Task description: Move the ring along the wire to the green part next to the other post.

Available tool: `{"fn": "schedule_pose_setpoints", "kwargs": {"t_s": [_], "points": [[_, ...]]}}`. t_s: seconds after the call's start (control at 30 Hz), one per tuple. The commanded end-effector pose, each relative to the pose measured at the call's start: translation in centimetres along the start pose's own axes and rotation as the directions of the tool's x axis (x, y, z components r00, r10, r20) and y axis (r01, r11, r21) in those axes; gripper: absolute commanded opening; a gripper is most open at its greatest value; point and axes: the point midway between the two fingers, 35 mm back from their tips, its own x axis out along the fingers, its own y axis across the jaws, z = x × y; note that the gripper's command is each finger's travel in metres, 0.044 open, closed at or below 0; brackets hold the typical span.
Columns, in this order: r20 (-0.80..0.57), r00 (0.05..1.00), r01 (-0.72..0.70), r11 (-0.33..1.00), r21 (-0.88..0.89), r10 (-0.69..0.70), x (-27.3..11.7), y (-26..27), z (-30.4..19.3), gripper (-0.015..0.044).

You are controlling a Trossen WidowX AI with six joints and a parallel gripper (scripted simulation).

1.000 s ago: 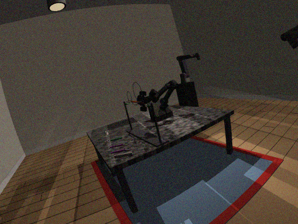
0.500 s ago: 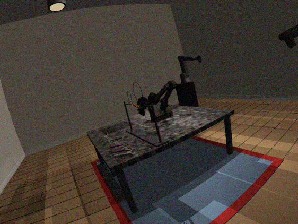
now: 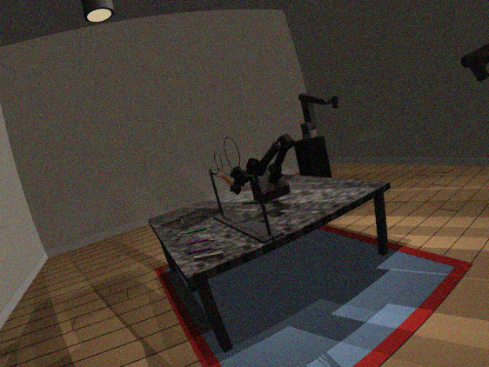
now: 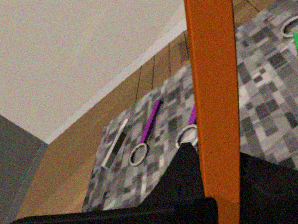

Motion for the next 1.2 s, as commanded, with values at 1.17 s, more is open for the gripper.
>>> {"fn": "schedule_pose_setpoints", "kwargs": {"t_s": [1.17], "points": [[-0.009, 0.970, 0.207, 0.844, -0.495, -0.243, -2.8, -10.0, 3.0, -0.0150]]}}
